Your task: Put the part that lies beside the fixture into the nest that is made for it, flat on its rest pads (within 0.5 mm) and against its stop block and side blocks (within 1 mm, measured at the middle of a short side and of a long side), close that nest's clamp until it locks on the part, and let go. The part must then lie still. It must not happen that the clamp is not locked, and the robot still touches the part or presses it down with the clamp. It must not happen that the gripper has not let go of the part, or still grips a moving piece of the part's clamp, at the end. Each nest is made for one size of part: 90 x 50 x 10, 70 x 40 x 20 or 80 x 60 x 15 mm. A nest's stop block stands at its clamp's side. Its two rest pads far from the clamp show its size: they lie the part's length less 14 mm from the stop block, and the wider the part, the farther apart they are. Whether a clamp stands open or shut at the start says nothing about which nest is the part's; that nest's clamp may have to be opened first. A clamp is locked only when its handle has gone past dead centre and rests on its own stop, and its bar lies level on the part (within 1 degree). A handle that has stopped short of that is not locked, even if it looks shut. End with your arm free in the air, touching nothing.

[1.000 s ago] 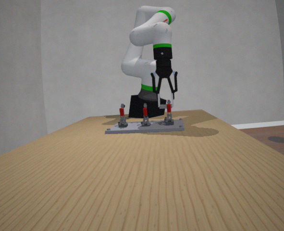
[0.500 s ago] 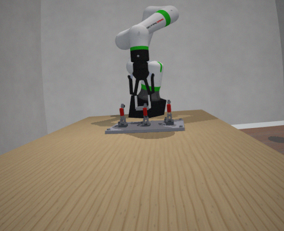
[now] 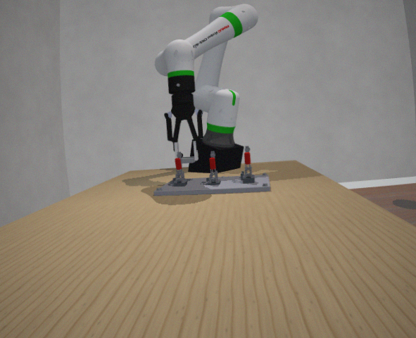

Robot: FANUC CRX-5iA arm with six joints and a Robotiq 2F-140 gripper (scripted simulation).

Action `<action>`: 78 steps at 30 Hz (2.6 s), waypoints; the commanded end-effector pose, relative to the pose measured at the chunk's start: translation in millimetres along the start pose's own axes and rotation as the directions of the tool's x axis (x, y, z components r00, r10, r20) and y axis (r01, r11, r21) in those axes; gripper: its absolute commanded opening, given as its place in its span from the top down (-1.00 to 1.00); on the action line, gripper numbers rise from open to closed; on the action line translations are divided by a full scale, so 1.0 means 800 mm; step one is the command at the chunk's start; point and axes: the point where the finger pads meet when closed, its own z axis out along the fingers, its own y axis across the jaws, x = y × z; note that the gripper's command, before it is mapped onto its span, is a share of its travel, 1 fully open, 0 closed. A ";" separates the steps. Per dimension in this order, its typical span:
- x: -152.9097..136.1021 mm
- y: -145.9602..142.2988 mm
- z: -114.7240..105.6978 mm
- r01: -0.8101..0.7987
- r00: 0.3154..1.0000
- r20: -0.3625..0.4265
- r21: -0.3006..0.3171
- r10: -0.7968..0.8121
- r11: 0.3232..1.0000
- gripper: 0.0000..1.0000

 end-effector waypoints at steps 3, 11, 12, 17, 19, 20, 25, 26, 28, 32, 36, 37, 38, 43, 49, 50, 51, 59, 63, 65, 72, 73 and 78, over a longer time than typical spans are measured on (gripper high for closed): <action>0.000 0.004 0.000 0.000 1.000 0.000 0.001 0.000 1.000 1.00; 0.000 0.004 0.000 0.000 1.000 0.000 0.001 0.000 1.000 1.00; 0.000 0.004 0.000 0.000 1.000 0.000 0.001 0.000 1.000 1.00; 0.000 0.004 0.000 0.000 1.000 0.000 0.001 0.000 1.000 1.00; 0.000 0.004 0.000 0.000 1.000 0.000 0.001 0.000 1.000 1.00; 0.000 0.004 0.000 0.000 1.000 0.000 0.001 0.000 1.000 1.00; 0.000 0.004 0.001 0.000 1.000 0.000 0.001 0.000 1.000 1.00; 0.000 0.004 0.001 0.000 1.000 0.000 0.001 0.000 1.000 1.00; 0.000 0.004 0.003 0.000 1.000 0.000 0.001 0.000 1.000 1.00; 0.001 0.004 0.006 0.000 1.000 0.000 0.001 0.000 1.000 1.00; 0.001 0.004 0.011 0.000 1.000 0.000 0.001 0.000 1.000 1.00; 0.001 0.004 0.011 0.000 1.000 0.000 0.001 0.000 1.000 1.00; 0.001 0.004 0.011 0.000 1.000 0.000 0.001 0.000 1.000 1.00; 0.001 0.004 0.020 0.000 1.000 0.000 0.001 0.000 1.000 1.00; 0.002 0.004 0.032 0.000 1.000 0.000 0.001 0.000 1.000 1.00; 0.002 0.004 0.034 0.000 1.000 0.000 0.001 0.000 1.000 1.00; 0.002 0.004 0.036 0.000 1.000 0.000 0.001 0.000 1.000 1.00; 0.002 0.004 0.048 0.000 1.000 0.000 0.001 0.000 1.000 1.00; 0.002 0.004 0.055 0.000 1.000 0.000 0.001 0.000 1.000 1.00; 0.003 0.004 0.058 0.000 1.000 0.000 0.001 0.000 1.000 1.00; 0.003 0.004 0.064 0.000 1.000 0.000 0.001 0.000 1.000 1.00; 0.003 0.004 0.065 0.000 1.000 0.000 0.001 0.000 1.000 1.00; 0.003 0.004 0.067 0.000 1.000 0.000 0.001 0.000 1.000 1.00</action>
